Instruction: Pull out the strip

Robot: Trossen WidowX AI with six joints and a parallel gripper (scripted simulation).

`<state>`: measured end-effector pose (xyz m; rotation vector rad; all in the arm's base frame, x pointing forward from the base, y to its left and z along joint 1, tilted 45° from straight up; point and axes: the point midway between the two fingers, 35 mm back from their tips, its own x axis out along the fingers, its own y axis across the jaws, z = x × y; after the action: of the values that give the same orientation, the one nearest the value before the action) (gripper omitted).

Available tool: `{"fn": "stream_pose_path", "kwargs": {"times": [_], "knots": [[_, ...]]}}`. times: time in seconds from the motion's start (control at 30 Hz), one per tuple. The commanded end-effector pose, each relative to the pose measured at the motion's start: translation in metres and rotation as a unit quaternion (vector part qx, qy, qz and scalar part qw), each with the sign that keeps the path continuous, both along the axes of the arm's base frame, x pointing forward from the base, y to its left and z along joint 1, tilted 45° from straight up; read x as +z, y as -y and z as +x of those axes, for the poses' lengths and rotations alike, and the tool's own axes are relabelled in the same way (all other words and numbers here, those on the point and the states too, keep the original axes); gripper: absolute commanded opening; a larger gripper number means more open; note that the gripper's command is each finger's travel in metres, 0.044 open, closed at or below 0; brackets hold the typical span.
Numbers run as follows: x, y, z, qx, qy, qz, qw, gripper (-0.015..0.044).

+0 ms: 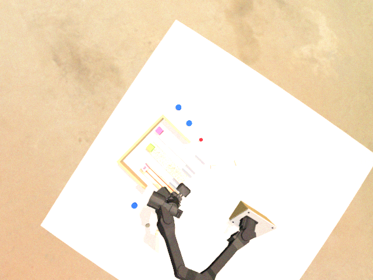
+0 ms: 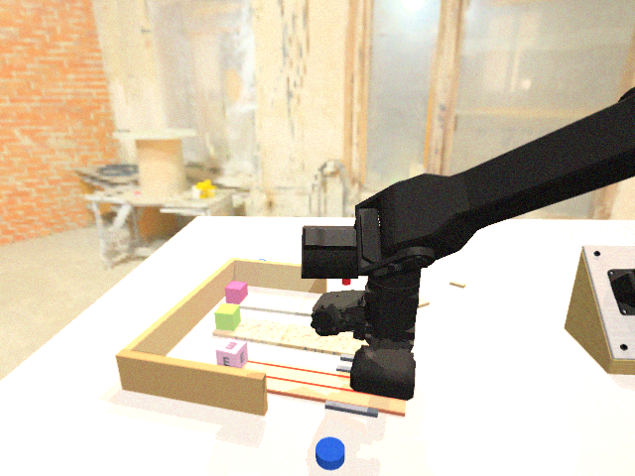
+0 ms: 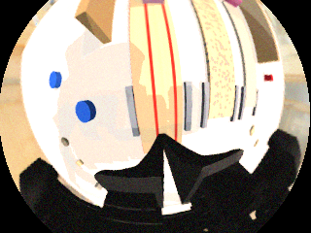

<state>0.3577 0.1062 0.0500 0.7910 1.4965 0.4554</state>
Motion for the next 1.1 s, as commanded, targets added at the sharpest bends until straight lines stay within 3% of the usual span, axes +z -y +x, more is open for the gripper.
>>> {"fn": "stream_pose_path", "kwargs": {"times": [0.0,1.07], "knots": [[-0.003,-0.006,-0.012,0.006,-0.01,0.0,1.0,0.0],[0.002,-0.015,-0.059,0.006,-0.012,0.001,1.0,0.0]]}}
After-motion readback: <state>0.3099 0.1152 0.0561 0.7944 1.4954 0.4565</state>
